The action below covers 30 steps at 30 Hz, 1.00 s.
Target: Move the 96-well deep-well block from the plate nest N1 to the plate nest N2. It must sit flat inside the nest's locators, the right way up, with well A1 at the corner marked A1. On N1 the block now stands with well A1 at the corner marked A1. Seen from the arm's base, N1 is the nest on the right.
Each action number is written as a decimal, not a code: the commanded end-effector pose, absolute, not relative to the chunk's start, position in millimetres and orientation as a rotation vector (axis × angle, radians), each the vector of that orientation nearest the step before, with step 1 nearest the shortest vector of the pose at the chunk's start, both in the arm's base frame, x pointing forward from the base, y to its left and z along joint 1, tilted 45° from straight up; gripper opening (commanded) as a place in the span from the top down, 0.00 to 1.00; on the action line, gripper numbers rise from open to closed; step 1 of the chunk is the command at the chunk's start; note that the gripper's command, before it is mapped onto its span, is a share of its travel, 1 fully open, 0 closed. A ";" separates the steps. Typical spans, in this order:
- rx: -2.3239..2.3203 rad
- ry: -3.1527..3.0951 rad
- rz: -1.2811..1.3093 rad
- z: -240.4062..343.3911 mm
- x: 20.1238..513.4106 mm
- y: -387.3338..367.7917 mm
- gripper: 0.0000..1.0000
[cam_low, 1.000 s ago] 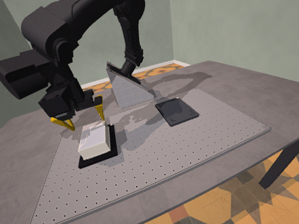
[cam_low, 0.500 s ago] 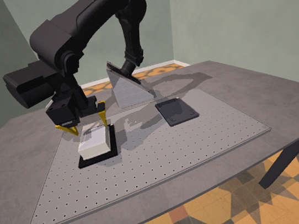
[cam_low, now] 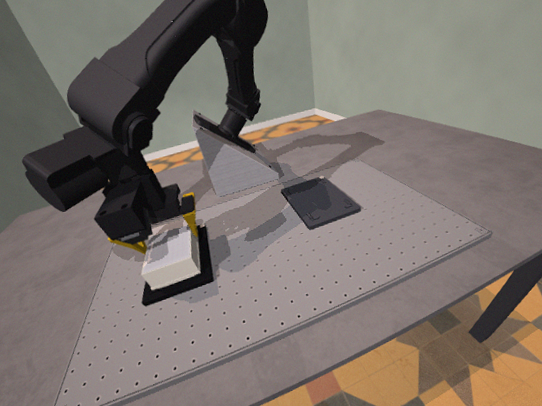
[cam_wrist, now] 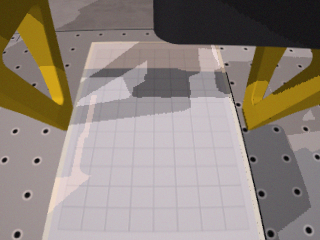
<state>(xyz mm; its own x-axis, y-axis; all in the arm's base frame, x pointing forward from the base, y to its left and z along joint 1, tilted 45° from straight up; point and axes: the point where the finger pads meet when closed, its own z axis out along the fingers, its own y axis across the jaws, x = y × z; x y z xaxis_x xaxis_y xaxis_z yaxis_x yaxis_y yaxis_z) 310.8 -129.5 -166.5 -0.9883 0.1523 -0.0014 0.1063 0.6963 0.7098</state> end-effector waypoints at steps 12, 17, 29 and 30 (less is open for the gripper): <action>0.225 2.816 1.152 -177.2 319.6 -124.0 0.00; 0.225 2.816 1.152 -183.2 320.8 -118.3 0.00; 0.225 2.816 1.152 -187.2 321.6 -114.3 0.00; 0.225 2.816 1.152 -187.2 321.6 -114.3 0.00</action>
